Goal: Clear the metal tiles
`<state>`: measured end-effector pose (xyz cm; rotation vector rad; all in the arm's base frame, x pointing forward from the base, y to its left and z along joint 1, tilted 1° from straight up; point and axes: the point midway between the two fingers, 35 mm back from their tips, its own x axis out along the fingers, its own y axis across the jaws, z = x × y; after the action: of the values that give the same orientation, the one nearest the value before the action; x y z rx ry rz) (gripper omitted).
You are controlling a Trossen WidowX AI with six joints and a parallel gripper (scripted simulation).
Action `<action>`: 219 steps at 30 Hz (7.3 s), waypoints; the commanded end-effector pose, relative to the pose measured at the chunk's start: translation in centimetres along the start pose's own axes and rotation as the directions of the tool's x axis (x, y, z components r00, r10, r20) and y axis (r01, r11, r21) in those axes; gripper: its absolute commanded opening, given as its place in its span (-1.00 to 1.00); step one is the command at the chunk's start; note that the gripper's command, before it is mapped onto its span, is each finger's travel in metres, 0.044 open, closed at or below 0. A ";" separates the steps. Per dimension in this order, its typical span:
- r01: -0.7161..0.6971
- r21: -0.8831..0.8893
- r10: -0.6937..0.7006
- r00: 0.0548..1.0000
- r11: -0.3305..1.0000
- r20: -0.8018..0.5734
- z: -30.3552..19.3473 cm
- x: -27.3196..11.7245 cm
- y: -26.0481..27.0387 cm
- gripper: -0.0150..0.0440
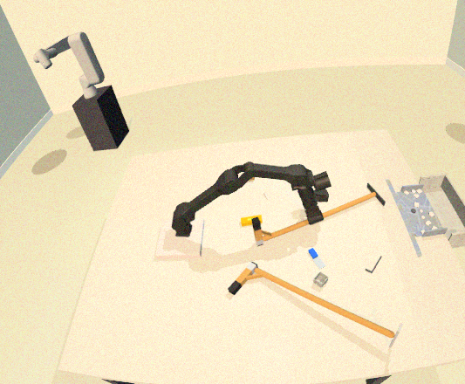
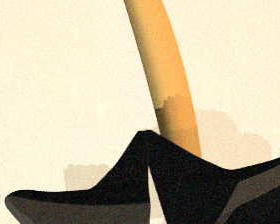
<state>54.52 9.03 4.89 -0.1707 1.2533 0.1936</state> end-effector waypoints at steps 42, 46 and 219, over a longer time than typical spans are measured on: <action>0.015 -0.004 -0.015 0.999 1.000 0.036 0.8 0.3 -4.6 -0.49; 0.012 -0.004 -0.012 0.999 1.000 0.040 0.9 -0.1 -4.2 -0.49; 0.022 -0.007 -0.021 0.994 1.000 0.104 2.1 -6.1 -4.2 -0.49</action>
<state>55.56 5.15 11.48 -0.1790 1.1461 0.1869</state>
